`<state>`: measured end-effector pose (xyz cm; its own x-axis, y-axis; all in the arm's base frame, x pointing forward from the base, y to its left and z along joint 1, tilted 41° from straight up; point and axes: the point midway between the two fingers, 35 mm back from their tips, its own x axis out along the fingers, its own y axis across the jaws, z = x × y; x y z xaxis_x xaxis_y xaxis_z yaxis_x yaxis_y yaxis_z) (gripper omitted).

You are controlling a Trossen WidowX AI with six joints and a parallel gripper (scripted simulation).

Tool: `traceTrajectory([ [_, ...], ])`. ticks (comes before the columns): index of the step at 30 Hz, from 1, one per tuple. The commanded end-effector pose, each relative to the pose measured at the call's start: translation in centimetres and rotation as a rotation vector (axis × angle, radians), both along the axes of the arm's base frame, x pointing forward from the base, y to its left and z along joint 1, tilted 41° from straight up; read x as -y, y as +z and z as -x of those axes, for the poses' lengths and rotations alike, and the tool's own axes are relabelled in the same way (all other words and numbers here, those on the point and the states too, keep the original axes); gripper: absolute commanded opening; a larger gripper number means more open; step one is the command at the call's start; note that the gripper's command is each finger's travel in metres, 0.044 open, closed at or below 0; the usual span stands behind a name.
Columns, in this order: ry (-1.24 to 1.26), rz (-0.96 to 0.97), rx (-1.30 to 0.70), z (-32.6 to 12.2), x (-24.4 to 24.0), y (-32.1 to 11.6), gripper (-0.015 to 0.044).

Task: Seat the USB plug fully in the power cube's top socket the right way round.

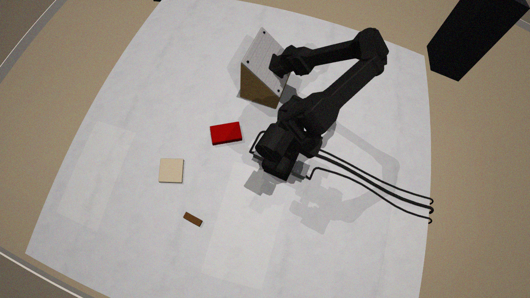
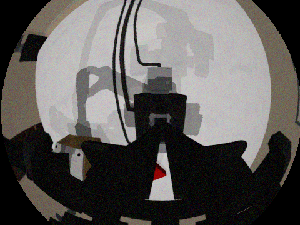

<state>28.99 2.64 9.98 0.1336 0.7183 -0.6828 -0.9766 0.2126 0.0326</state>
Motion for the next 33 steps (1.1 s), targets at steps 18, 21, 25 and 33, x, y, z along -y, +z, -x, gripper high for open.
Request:
traceTrajectory([
  [18, 0.001, -0.001, -0.001, 0.03, -0.04, 0.0, 0.0095],
  [21, 0.001, -0.001, -0.001, 0.03, -0.04, 0.0, 0.0095],
  [25, 0.001, -0.001, -0.001, 0.03, -0.04, 0.0, 0.0095],
  [33, 0.001, -0.001, -0.001, 0.03, -0.04, 0.0, 0.0095],
])
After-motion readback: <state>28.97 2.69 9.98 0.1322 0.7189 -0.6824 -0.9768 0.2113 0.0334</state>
